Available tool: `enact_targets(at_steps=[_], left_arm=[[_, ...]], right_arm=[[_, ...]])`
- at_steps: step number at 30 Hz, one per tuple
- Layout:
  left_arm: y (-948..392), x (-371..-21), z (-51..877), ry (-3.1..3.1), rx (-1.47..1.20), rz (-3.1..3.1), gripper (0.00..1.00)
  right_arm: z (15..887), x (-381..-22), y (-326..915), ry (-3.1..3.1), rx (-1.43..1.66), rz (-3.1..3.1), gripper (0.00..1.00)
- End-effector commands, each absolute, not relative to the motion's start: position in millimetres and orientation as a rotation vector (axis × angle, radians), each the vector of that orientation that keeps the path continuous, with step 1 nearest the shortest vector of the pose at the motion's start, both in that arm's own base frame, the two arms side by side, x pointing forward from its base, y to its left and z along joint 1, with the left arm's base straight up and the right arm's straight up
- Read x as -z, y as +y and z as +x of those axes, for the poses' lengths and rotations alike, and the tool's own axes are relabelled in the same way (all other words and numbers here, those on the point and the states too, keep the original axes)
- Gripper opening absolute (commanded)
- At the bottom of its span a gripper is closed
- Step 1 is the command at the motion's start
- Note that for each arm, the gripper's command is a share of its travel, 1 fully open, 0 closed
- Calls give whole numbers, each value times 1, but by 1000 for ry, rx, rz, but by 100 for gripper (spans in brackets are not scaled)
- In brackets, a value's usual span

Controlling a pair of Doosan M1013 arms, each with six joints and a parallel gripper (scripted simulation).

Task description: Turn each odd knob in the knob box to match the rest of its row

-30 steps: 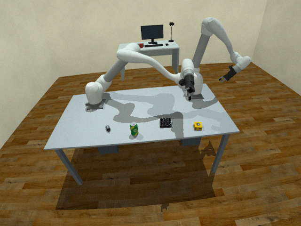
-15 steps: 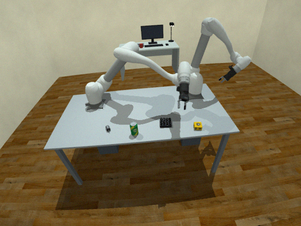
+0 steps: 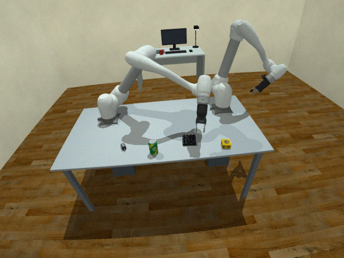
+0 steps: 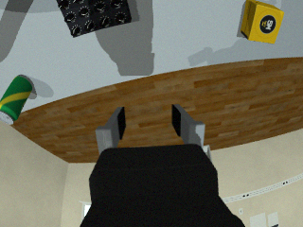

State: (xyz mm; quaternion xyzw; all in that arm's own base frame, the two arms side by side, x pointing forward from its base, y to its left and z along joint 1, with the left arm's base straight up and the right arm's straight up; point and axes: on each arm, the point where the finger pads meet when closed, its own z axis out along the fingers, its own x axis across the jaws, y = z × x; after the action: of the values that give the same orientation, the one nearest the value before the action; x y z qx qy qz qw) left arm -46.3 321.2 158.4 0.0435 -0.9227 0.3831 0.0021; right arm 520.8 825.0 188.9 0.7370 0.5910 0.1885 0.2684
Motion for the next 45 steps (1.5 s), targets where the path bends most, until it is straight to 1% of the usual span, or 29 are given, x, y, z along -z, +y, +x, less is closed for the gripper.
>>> enact_targets(at_steps=[1,3,5,6,15,20,22,23,35,45], left_arm=[[321,-159,-46,-2895,-1200,136,100],[321,-159,-46,-2895,-1200,136,100],[321,-159,-46,-2895,-1200,136,100],[321,-159,-46,-2895,-1200,136,100],[321,-159,-46,-2895,-1200,136,100],[321,-159,-46,-2895,-1200,136,100],[321,-159,-46,-2895,-1200,136,100],[321,-159,-46,-2895,-1200,136,100],[321,-159,-46,-2895,-1200,136,100],[321,-159,-46,-2895,-1200,136,100]], right_arm=[[511,-172,814,1502,-505,2165,100],[506,-163,808,1441,-490,2258,100],[506,-163,808,1441,-490,2258,100],[498,-151,801,1344,-465,2386,100],[474,-124,781,1011,-367,2712,100],[460,-111,769,761,-286,2878,100],[460,-111,769,761,-286,2878,100],[452,-105,763,606,-234,2958,100],[426,-88,741,-27,-13,3138,100],[425,-87,740,-58,-2,3142,100]])
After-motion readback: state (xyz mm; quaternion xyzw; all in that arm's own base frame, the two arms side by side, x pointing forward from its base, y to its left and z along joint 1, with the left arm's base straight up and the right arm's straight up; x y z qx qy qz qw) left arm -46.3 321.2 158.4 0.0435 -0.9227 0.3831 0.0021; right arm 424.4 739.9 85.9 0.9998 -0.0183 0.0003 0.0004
